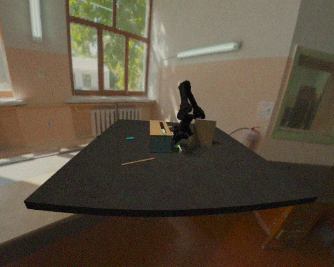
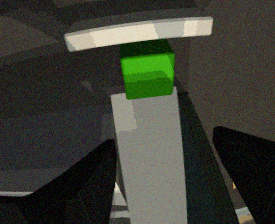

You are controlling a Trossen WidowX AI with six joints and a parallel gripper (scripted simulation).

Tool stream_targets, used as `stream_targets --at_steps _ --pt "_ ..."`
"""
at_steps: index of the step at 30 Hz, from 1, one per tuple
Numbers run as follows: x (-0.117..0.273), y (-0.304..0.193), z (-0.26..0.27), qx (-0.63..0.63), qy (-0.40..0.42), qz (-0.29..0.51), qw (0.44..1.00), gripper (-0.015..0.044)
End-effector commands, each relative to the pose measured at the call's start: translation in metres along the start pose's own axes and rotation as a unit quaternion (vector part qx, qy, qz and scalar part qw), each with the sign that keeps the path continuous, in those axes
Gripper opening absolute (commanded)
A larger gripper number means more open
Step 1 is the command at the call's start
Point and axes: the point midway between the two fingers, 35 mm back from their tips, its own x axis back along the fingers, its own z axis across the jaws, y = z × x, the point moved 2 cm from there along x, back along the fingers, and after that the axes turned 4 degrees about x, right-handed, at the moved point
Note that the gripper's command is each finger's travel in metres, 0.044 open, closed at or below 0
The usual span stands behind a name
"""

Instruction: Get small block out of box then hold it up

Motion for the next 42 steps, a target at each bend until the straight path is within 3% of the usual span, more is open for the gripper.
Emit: stream_targets --at_steps 1,34,42 --pt "-0.007 0.007 0.002 0.008 0.004 -0.003 1.000 0.0285" --pt "-0.052 0.029 0.004 0.008 0.006 -0.003 1.000 0.0285" --pt "-0.052 0.029 0.004 0.008 0.006 -0.003 1.000 0.0075"
